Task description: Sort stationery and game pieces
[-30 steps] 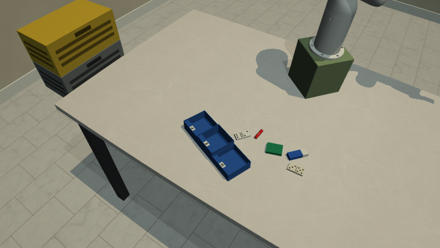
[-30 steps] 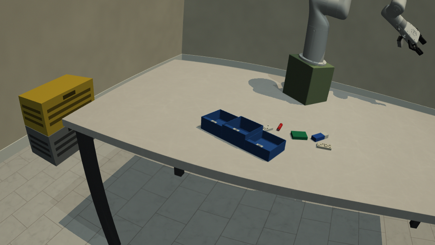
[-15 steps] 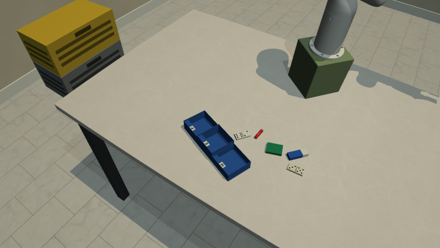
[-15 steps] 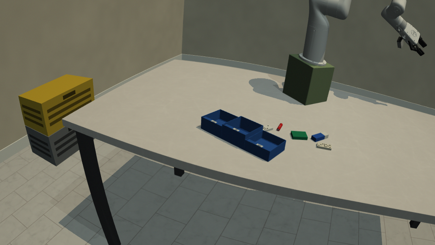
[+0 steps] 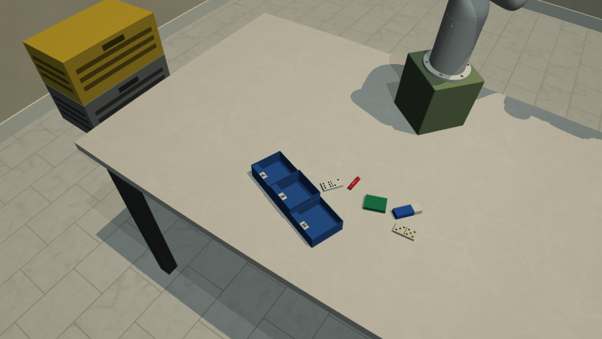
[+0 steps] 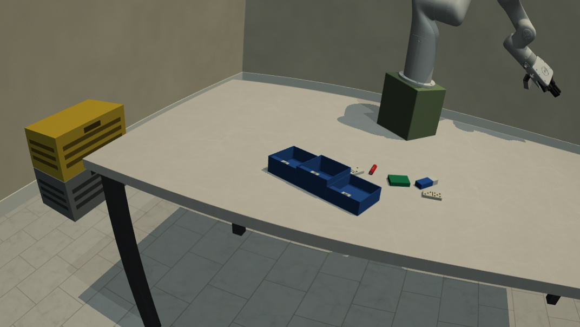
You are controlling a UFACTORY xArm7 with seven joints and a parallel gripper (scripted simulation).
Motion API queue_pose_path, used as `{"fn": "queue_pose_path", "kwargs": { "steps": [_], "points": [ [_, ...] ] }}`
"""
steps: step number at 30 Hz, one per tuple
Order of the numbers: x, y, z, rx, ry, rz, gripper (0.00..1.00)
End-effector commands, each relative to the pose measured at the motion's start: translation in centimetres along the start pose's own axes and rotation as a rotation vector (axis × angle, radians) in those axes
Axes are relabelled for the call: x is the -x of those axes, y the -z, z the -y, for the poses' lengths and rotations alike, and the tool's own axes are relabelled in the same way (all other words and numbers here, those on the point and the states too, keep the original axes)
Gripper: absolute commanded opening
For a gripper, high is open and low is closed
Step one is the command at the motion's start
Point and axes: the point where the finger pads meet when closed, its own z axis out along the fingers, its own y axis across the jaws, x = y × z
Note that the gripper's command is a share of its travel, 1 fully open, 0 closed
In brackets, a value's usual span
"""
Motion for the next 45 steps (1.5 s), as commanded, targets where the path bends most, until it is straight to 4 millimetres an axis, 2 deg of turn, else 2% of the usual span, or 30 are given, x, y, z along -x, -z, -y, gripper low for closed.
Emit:
{"fn": "queue_pose_path", "kwargs": {
  "steps": [1,2,5,8,11,13,15,19,22,25,28,32,35,38,41,45],
  "points": [
    [-0.5,-1.4,0.0,0.040,-0.008,0.001,0.07],
    [-0.3,-0.9,0.6,0.050,0.035,-0.022,0.07],
    [2.2,-0.9,0.7,-0.011,-0.064,0.073,0.07],
    [4.7,-0.9,0.8,-0.022,-0.083,0.091,0.07],
    [4.8,-0.9,0.8,-0.022,-0.083,0.092,0.07],
    [6.4,-0.9,1.2,-0.052,-0.148,0.161,0.07],
    [6.4,-0.9,1.2,-0.052,-0.148,0.161,0.07],
    [9.7,-0.9,2.0,-0.059,-0.164,0.179,0.07],
    [9.7,-0.9,2.0,-0.059,-0.164,0.179,0.07],
    [12.1,-0.8,2.8,-0.095,-0.248,0.264,0.07],
    [14.5,-0.6,3.5,-0.095,-0.248,0.264,0.07],
    [14.5,-0.6,3.5,-0.095,-0.248,0.264,0.07],
    [16.8,-0.3,4.4,-0.131,-0.336,0.348,0.07],
    [19.1,0.0,5.2,-0.131,-0.336,0.348,0.07],
    [19.1,0.0,5.2,-0.131,-0.336,0.348,0.07],
    [22.1,0.7,6.6,-0.167,-0.428,0.430,0.07]
  ]
}}
